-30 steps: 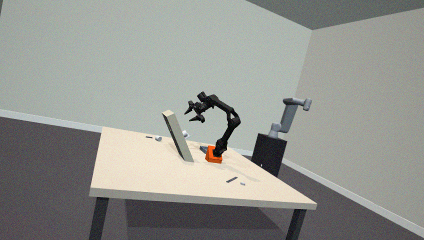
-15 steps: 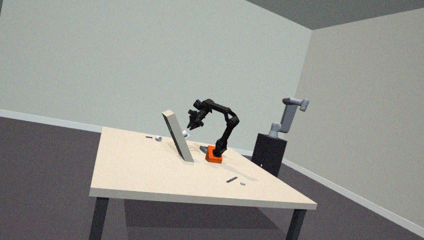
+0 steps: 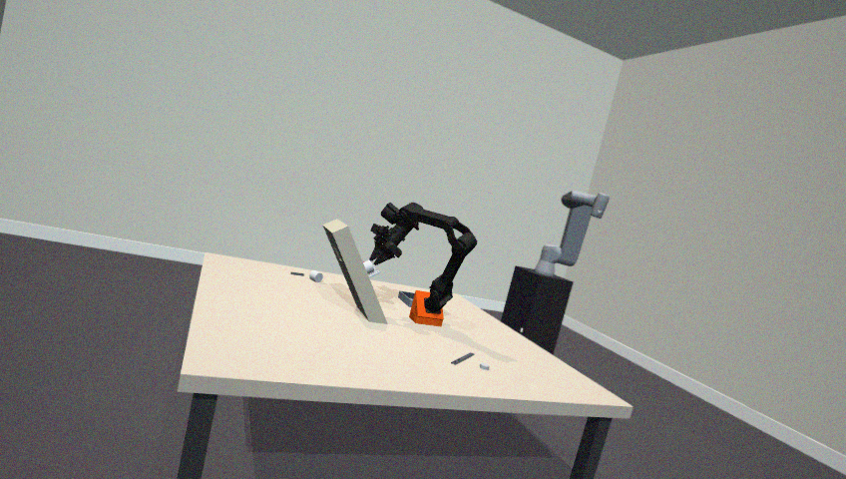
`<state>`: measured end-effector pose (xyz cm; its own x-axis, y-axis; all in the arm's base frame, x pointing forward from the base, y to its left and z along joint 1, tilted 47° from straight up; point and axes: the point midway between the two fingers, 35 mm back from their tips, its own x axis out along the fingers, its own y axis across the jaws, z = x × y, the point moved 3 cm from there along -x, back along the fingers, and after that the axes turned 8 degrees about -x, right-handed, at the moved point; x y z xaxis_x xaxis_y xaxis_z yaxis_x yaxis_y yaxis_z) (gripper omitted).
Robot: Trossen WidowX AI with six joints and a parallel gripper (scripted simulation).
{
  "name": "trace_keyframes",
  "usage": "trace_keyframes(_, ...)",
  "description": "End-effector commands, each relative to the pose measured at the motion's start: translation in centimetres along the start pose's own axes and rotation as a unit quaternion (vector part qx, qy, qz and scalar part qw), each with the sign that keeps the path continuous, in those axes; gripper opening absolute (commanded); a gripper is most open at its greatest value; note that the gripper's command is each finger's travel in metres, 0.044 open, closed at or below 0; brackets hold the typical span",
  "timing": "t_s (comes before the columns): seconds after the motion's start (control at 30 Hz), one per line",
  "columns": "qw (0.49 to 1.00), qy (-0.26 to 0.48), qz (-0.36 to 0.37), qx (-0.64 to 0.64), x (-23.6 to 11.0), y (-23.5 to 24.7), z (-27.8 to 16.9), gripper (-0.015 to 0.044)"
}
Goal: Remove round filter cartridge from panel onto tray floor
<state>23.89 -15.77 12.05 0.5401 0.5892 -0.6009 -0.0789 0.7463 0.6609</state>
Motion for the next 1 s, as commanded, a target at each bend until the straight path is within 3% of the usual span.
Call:
trace_keyframes(0.0, 1.0, -0.003, 0.002, 0.003, 0.6, 0.1, 0.0, 0.0305)
trace_keyframes(0.43, 1.0, -0.004, 0.003, 0.002, 2.6, 0.2, 0.0, 0.0305)
trace_keyframes(0.5, 1.0, 0.0, 0.001, 0.0, 2.2, 0.1, 0.0, 0.0252)
trace_keyframes(0.83, 1.0, 0.0, 0.001, 0.0, 2.2, 0.1, 0.0, 0.0186)
trace_keyframes(0.97, 1.0, 0.0, 0.001, 0.0, 2.2, 0.1, 0.0, 0.0081)
